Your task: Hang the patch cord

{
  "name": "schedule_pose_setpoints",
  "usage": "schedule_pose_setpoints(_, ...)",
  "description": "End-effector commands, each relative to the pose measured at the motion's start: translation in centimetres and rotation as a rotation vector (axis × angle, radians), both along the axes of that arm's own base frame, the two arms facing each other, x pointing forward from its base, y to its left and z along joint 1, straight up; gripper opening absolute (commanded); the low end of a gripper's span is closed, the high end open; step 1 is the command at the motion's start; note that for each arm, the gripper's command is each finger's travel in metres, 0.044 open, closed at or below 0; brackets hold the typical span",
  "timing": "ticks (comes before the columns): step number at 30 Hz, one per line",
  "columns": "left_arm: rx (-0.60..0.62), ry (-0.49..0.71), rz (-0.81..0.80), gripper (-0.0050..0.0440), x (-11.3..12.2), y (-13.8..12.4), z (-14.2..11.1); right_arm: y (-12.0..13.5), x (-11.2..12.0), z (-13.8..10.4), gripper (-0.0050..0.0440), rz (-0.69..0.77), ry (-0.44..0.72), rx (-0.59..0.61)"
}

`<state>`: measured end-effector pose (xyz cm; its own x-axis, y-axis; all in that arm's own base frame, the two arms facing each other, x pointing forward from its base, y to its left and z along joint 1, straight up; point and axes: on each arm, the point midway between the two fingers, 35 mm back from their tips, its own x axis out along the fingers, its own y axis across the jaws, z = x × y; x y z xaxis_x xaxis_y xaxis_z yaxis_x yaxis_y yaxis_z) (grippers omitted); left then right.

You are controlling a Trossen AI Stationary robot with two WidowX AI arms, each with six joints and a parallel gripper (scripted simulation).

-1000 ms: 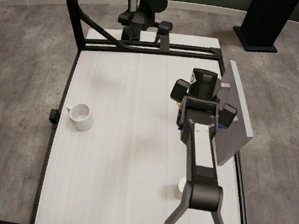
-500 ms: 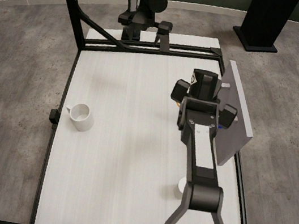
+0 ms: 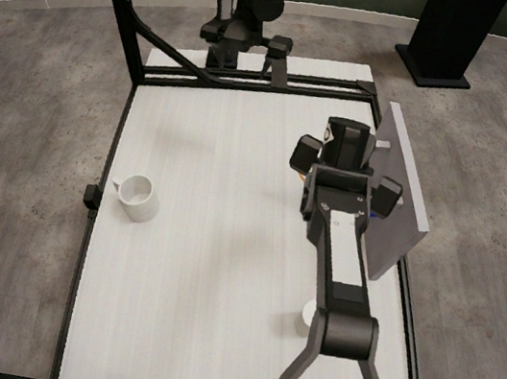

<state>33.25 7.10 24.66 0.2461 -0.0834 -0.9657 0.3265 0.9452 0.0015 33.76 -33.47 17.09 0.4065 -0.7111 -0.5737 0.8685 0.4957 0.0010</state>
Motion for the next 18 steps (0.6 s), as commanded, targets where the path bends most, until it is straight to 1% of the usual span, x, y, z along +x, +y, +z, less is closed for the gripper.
schedule_pose_setpoints(1, 0.005, -0.020, 0.000, 0.0440, -0.34, -0.01, 0.69, 0.04, -0.26, 1.11, 0.0025, 0.002, -0.016, -0.017)
schedule_pose_setpoints(18, 0.005, -0.020, 0.000, 0.0440, -0.34, -0.01, 0.69, 0.25, -1.26, 1.31, 0.0025, 0.002, -0.016, -0.017)
